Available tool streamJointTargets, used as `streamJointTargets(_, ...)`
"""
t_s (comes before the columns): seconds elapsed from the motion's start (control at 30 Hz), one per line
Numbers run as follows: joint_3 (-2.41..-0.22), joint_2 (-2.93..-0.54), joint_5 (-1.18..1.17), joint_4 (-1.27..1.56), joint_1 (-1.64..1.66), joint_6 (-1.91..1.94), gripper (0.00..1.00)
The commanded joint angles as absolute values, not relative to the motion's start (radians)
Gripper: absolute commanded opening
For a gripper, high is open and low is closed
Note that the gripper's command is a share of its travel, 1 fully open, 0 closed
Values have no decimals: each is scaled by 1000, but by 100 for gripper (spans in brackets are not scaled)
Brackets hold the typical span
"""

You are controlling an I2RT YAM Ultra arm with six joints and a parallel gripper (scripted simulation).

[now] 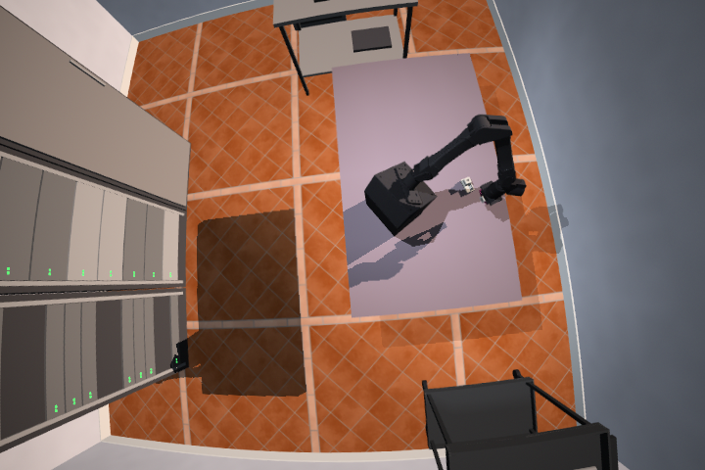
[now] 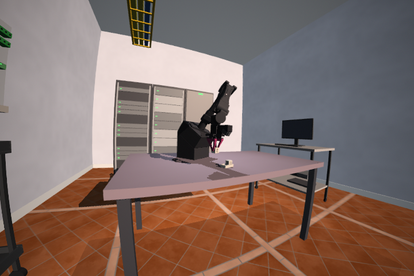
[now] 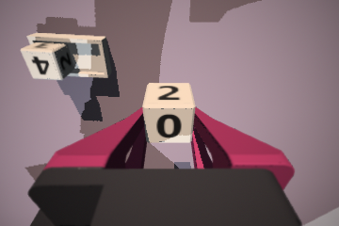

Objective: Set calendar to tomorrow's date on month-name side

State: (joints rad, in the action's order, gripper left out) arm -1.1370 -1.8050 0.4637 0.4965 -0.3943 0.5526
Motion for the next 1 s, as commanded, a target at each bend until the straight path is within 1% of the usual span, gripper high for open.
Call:
streamJointTargets(0.0, -1119, -1777, 474, 489, -400, 510, 27)
streamJointTargets(0.23, -1118, -1777, 474, 486, -399, 510, 27)
streamJointTargets(0.43, -1114, -1831, 462, 454, -377, 499, 27)
streamJointTargets(0.77, -1114, -1916, 440, 343, -336, 456, 27)
streamJointTargets(0.97, -1157, -2004, 425, 250, -299, 420, 27)
